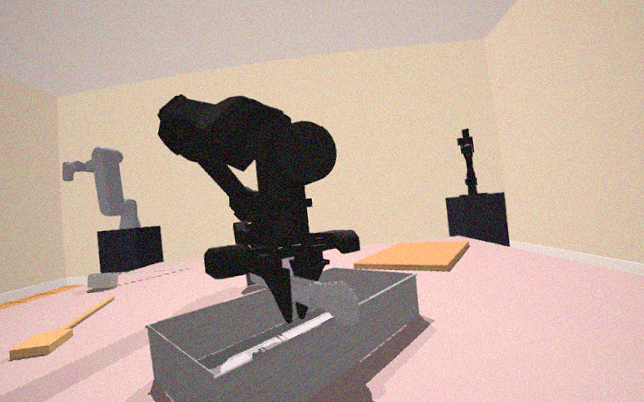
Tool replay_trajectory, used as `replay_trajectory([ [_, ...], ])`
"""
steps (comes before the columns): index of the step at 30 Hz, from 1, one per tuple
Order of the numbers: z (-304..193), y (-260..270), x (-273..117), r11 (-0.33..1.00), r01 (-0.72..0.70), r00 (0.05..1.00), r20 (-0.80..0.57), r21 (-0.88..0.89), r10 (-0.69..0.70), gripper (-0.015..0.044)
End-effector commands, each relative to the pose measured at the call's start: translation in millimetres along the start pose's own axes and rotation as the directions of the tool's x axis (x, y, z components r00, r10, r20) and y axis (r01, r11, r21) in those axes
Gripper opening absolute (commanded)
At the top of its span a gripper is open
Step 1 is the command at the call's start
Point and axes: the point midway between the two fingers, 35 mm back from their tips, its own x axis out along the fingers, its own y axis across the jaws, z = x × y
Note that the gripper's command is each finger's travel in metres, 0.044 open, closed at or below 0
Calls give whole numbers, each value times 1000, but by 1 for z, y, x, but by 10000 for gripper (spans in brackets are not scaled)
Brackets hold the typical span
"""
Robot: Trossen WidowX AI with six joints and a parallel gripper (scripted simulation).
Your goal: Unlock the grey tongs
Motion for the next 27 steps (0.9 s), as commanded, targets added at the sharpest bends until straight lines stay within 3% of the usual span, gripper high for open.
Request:
replay_trajectory([
  [1,0,0,0,1000,0,1000,-1,-1,0,32],
  [9,-1,0,-8,1000,1,1000,-1,-2,-1,-150],
  [17,-1,-1,-95,1000,1,1000,3,-13,-1,-150],
  [27,-1,-1,-97,1000,0,1000,3,-13,0,-150],
])
